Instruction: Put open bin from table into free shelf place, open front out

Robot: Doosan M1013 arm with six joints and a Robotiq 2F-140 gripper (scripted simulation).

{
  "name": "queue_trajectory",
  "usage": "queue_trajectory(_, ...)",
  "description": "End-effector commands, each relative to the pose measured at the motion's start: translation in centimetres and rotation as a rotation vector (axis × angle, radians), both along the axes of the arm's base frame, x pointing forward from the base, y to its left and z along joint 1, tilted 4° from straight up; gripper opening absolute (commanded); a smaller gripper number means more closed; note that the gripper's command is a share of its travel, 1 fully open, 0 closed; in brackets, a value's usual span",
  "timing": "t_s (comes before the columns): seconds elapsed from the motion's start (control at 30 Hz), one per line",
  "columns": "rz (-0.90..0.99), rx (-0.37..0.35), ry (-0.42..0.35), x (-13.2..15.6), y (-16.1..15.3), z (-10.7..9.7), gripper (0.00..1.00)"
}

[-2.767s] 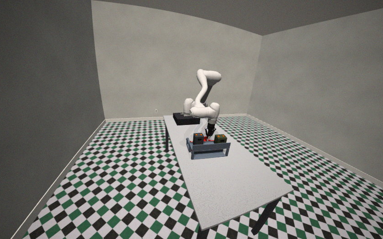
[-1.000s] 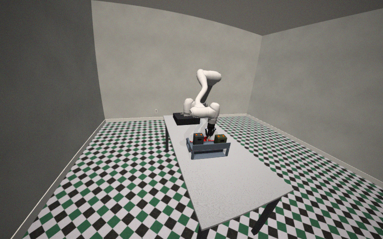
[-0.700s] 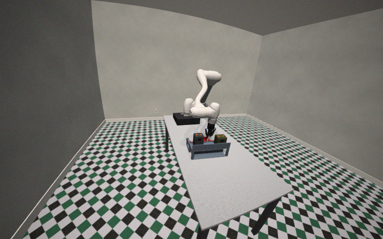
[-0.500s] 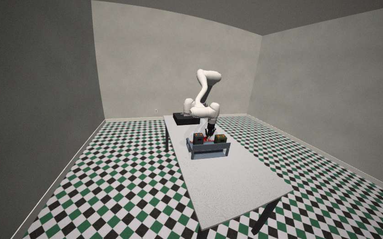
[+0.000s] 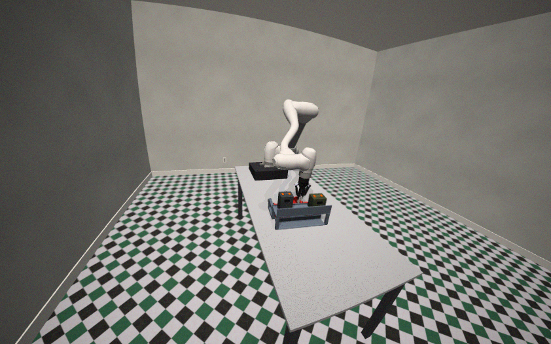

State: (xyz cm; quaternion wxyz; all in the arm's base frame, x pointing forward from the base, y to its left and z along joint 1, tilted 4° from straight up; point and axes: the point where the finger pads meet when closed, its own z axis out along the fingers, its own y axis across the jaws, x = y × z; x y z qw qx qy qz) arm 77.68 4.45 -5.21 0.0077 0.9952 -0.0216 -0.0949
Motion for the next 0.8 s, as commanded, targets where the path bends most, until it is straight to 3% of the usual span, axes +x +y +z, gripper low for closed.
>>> queue_trajectory(0.0,0.000,0.000,0.000,0.00,0.00,0.02,0.06)
queue_trajectory(0.77,0.000,0.000,0.000,0.05,0.01,0.70,0.06)
